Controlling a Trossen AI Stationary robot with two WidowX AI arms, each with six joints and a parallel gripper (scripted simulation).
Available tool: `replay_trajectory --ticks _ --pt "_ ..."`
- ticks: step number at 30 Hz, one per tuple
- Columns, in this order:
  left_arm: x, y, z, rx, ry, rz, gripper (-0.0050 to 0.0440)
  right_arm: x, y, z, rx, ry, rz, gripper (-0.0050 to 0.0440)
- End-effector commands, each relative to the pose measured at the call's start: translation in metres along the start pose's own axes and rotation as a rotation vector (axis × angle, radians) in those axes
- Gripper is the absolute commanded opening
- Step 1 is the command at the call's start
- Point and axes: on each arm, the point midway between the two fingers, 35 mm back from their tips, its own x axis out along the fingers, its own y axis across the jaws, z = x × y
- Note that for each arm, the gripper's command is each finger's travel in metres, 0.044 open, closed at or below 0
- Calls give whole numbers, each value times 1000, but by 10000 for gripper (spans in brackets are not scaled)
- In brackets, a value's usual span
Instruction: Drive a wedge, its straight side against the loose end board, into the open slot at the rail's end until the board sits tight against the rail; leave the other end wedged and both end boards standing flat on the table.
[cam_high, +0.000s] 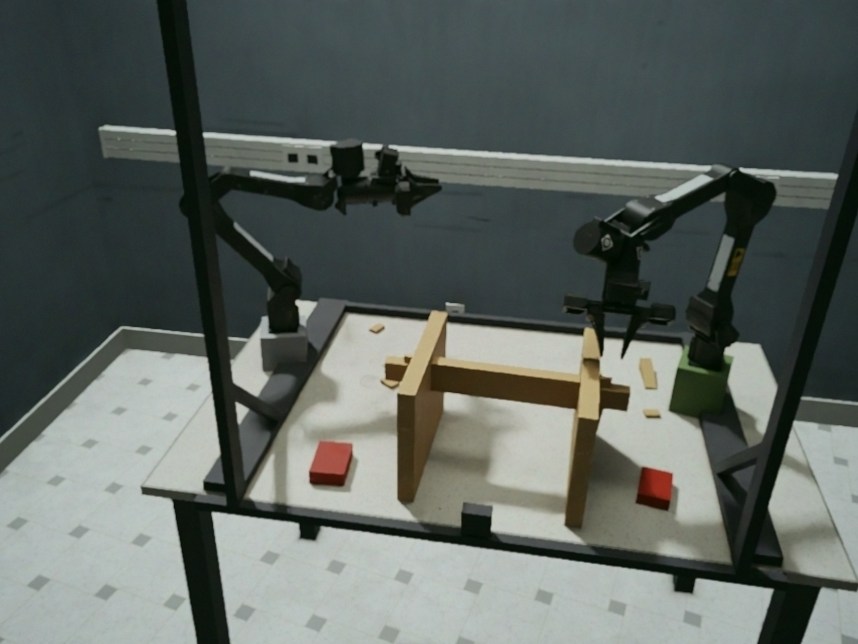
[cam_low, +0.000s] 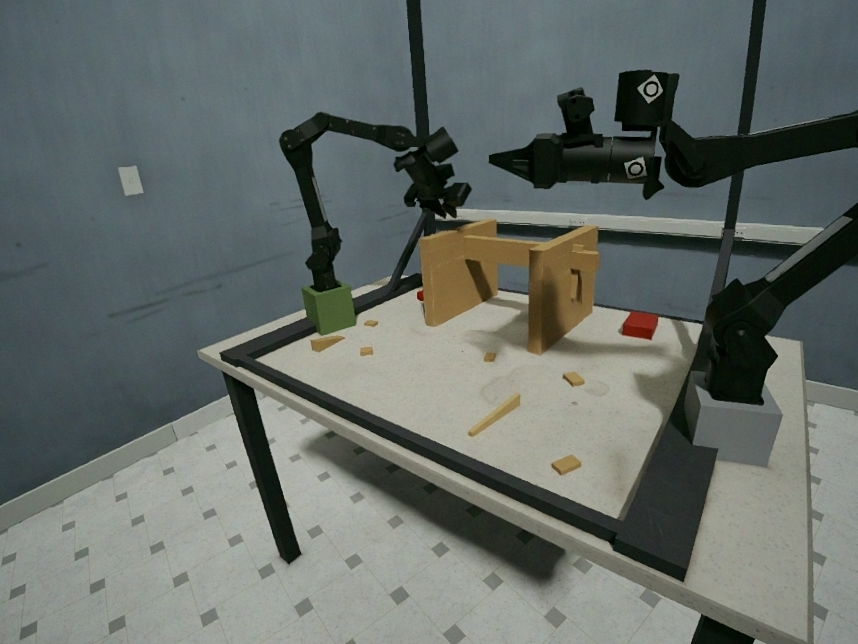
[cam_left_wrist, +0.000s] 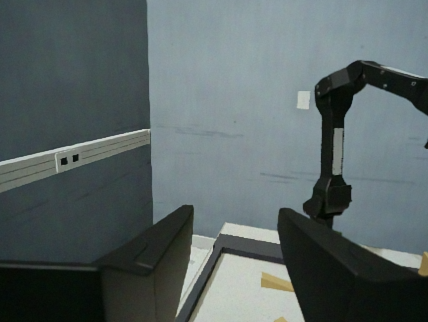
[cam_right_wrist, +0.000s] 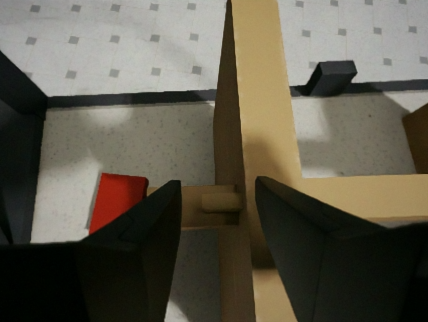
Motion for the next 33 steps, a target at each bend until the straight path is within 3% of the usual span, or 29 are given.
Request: replay_trajectory --ticks 1,5,11,13,22,25,30,33 --pt "-2 0 5 -5 -13 0 175 -4 0 3 -6 -12 -8 151" --pt "-2 0 5 -5 -13 0 175 -18 -2 17 -21 -32 -27 151" --pt "-2 0 5 -5 -13 0 175 -13 -3 13 -12 -20 -15 151" --pt "-2 0 5 -5 -13 0 175 -28 -4 26 -15 -23 -18 151" --pt "-2 0 5 -5 -13 0 175 -53 -4 46 -10 -14 -9 151" --pt "-2 0 5 -5 -13 0 175 -46 -3 40 -6 -9 -4 151" --pt "-2 0 5 -5 -13 0 175 -74 -4 63 -15 -18 -14 151" --pt "-2 0 5 -5 -13 0 175 -64 -1 52 -8 -9 -6 151"
